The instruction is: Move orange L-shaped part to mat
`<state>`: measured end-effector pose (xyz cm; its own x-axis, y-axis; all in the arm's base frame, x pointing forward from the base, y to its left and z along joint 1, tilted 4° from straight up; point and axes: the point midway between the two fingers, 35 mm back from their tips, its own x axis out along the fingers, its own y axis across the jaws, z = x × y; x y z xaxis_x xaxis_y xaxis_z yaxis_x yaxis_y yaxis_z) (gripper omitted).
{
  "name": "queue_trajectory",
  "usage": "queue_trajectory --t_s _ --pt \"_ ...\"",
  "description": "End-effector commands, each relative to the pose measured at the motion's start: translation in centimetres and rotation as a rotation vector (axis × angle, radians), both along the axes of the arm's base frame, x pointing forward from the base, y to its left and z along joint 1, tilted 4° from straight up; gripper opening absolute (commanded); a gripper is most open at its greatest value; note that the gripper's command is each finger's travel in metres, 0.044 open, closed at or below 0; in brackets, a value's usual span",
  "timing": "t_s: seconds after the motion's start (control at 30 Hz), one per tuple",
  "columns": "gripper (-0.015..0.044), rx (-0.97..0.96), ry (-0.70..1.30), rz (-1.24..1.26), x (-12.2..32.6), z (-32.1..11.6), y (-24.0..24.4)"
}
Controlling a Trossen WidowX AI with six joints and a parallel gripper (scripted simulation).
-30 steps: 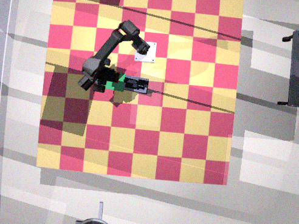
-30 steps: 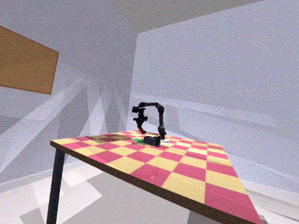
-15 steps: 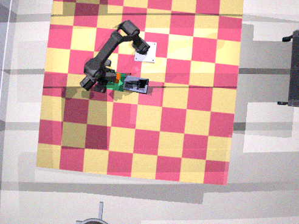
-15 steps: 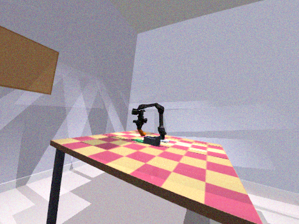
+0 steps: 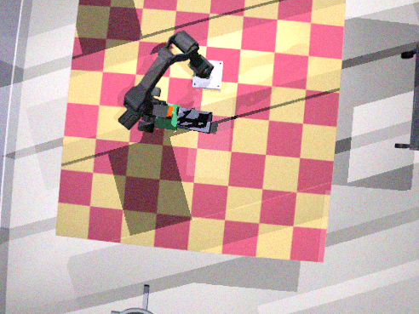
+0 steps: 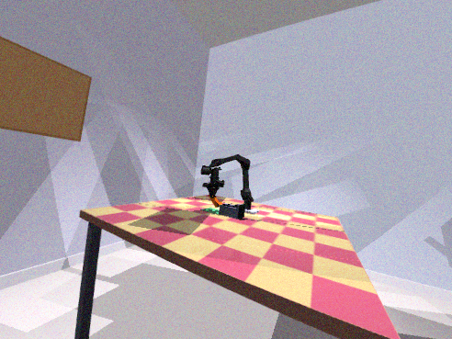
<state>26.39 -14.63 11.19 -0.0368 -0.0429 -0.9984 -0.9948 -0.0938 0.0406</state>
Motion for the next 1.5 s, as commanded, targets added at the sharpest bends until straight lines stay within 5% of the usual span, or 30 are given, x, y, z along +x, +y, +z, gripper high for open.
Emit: queue_trajectory --t_s 0.0,0.8,1.13,1.3,1.47 --pt "0.0000 -0.002 0.003 0.006 -0.1 -0.6 -0.1" --pt "0.0000 0.001 0.002 0.000 -0.2 -2.5 -0.1" --pt "0.0262 0.001 0.002 0.000 -0.1 -2.3 -0.1" --pt "0.0394 -0.001 0.002 0.002 0.3 1.2 -0.1" --pt "0.0400 -0.002 0.003 0.006 0.2 6.2 0.2"
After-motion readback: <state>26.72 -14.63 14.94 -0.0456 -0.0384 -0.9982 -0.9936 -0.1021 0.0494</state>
